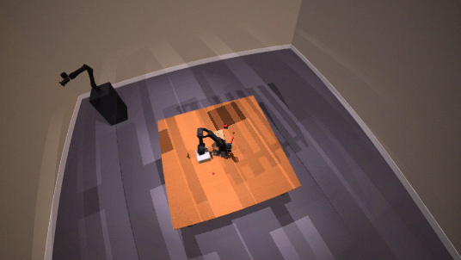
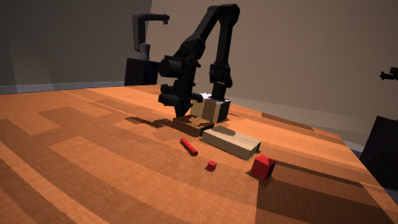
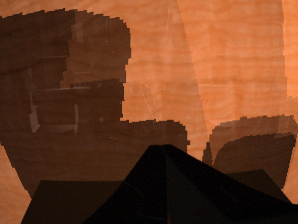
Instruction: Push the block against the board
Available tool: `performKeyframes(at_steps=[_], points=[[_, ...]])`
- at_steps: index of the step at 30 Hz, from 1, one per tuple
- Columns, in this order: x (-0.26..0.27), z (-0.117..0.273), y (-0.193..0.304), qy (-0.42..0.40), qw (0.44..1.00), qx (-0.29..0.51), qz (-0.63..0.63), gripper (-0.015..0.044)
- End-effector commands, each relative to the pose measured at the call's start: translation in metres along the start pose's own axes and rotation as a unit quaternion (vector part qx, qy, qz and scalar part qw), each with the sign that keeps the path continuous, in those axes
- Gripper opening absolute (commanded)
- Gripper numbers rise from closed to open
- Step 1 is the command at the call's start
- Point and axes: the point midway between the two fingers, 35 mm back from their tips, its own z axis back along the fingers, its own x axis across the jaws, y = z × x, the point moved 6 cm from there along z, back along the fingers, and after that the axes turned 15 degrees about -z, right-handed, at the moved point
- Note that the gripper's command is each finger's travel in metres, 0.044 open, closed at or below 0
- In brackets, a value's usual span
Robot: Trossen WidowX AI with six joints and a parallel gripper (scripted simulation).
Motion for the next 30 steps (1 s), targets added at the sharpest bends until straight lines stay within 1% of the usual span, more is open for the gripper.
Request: performKeyframes(at_steps=[1, 9, 30], points=[[-0.001, 0.000, 0.005, 0.000, 1.000, 0.002, -0.002, 0.0000], [-0.001, 0.000, 0.007, 0.000, 1.000, 0.002, -0.002, 0.0000], [0.008, 0.000, -0.025, -0.001, 1.000, 0.001, -0.002, 0.0000]])
